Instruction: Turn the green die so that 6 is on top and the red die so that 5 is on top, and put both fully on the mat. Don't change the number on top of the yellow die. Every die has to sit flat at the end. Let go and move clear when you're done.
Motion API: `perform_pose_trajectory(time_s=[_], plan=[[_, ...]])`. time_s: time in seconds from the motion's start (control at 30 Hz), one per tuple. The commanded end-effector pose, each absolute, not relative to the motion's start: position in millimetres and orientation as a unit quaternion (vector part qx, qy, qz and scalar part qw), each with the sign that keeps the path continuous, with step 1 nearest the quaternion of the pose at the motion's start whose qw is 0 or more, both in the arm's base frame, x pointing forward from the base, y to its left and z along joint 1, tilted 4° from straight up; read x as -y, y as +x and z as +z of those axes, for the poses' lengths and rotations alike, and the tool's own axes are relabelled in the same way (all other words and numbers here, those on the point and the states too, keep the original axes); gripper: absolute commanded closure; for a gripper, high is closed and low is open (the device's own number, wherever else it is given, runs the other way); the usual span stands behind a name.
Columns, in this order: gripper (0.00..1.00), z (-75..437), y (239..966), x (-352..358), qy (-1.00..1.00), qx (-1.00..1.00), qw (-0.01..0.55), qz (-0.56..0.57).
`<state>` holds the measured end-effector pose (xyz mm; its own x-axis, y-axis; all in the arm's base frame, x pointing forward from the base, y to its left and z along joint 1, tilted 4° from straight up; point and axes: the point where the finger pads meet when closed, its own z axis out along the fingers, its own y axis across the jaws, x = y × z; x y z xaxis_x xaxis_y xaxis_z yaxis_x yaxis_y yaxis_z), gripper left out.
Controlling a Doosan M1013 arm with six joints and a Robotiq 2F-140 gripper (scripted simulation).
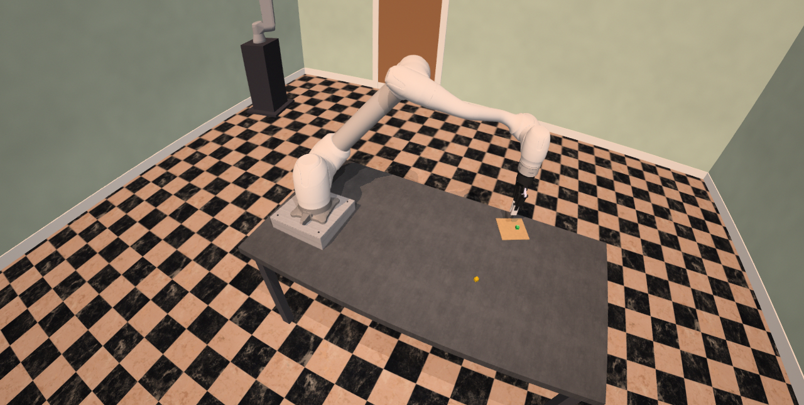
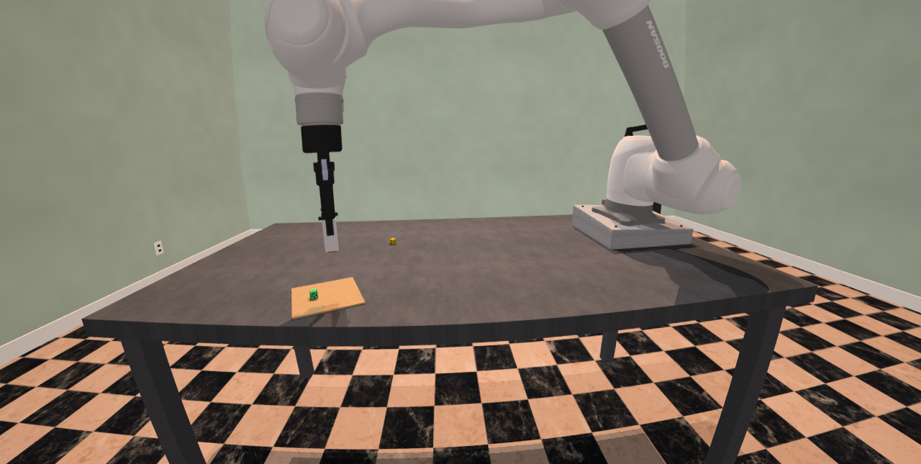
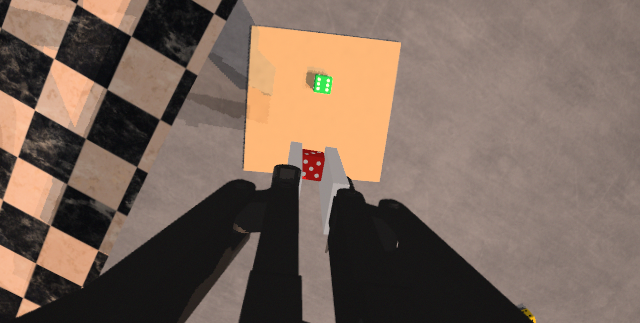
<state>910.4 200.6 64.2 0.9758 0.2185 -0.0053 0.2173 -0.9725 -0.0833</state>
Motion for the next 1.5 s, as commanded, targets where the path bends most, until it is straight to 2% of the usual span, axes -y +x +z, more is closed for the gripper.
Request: perform_pose_trajectory(time_s=[0.0,0.27,0.73,1.47], plan=[[0.84,63,911,-197,-0.993,0.108,0.038,0.009],[0.84,51,911,-198,-0.993,0.108,0.038,0.009],[0.84,-13,909,-203,-0.993,0.108,0.038,0.009],[0.84,-32,909,-204,-0.993,0.108,0.038,0.009]])
